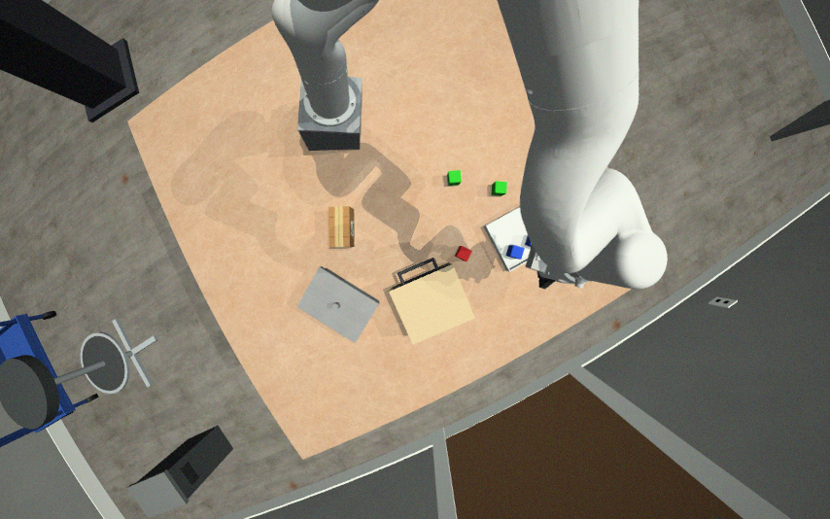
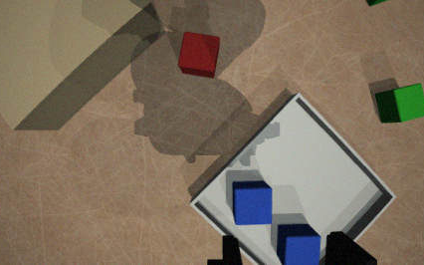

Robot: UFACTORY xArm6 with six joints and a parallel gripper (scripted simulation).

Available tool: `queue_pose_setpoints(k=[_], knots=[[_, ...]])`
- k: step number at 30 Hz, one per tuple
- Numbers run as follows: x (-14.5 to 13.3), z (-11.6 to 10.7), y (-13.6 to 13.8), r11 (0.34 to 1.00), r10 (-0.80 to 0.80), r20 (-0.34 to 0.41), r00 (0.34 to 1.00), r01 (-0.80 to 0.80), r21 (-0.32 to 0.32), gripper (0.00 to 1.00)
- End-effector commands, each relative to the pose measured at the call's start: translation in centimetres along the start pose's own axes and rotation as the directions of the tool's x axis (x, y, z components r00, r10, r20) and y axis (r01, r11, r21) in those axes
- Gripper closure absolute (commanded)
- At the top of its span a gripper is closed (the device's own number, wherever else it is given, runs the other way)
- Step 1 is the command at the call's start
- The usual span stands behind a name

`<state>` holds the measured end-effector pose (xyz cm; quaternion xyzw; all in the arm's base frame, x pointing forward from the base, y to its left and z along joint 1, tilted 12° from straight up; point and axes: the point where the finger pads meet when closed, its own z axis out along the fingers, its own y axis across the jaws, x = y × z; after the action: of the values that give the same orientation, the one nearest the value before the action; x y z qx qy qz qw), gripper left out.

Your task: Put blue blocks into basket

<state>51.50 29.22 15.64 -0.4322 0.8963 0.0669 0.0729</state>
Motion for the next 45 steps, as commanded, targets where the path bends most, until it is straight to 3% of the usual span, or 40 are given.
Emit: queue_pose_setpoints(k=[1,8,10,15,22,24,25,28,33,39,41,42,45], knots=[[0.4,-0.3,-0.5,0.998,0.055,0.005,0.998,-0.055,0.002,0.49],[2.6,-0.3,-2.4,0.957,0.291,0.003,0.957,-0.291,0.0,0.49],[4.1,-0.3,-3.5,0.901,0.433,0.003,0.901,-0.433,0.0,0.49],[9.0,-0.4,-6.6,0.792,0.61,-0.001,0.792,-0.61,-0.007,0.49],[16.7,-0.3,-9.8,0.55,0.835,-0.018,0.55,-0.835,-0.009,0.49],[16.7,-0.3,-9.8,0.55,0.835,-0.018,0.55,-0.835,-0.009,0.49],[18.2,-0.3,-10.3,0.428,0.903,-0.024,0.429,-0.904,-0.008,0.49],[21.0,-0.3,-10.9,0.326,0.945,-0.03,0.326,-0.945,-0.008,0.49],[24.1,-0.2,-11.4,0.097,0.995,-0.036,0.098,-0.995,-0.007,0.49],[25.1,-0.2,-11.5,-0.173,0.984,-0.039,-0.172,-0.985,-0.007,0.49],[25.1,-0.2,-11.5,-0.173,0.984,-0.039,-0.172,-0.985,-0.007,0.49],[25.1,-0.2,-11.5,-0.298,0.954,-0.038,-0.297,-0.955,-0.009,0.49],[25.1,-0.2,-11.5,-0.398,0.917,-0.037,-0.397,-0.917,-0.011,0.49]])
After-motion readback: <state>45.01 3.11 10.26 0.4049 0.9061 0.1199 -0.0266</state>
